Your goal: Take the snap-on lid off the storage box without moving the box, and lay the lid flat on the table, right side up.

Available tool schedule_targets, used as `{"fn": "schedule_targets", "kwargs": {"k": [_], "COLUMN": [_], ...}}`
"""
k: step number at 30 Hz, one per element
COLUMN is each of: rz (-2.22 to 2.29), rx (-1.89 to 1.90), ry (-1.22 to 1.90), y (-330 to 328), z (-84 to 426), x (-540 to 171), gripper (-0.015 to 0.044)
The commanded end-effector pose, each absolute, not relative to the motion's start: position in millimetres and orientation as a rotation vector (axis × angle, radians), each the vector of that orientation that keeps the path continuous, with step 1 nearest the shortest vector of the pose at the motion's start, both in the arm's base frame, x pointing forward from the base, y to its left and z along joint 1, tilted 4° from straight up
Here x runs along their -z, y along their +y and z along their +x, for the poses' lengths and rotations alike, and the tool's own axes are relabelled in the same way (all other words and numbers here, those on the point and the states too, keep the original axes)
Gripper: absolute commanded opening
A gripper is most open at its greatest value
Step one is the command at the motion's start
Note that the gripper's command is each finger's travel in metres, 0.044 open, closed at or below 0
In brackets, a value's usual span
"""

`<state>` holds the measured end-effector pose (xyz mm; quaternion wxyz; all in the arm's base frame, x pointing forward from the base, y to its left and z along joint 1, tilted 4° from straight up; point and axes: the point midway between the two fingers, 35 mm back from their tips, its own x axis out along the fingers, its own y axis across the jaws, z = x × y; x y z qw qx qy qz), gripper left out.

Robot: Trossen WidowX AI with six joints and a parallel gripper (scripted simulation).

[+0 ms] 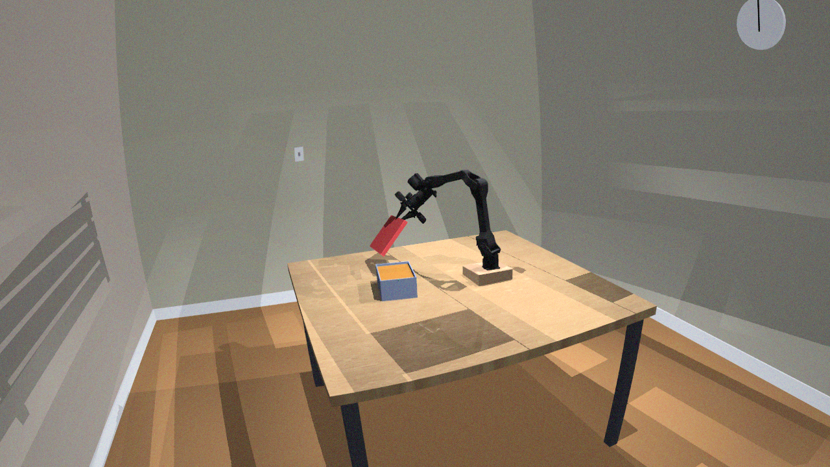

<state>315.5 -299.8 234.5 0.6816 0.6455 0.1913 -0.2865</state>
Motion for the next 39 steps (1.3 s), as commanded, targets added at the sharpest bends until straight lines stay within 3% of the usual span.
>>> {"fn": "schedule_targets", "kwargs": {"k": [1,39], "rz": [1.450,1.450], "rx": [0.633,0.633], "ry": [0.433,0.433], "y": [-297.9,-300.4], "z": [315.6,315.7], "x": [-227.6,-196.3], "gripper": [0.0000,0.0000]}}
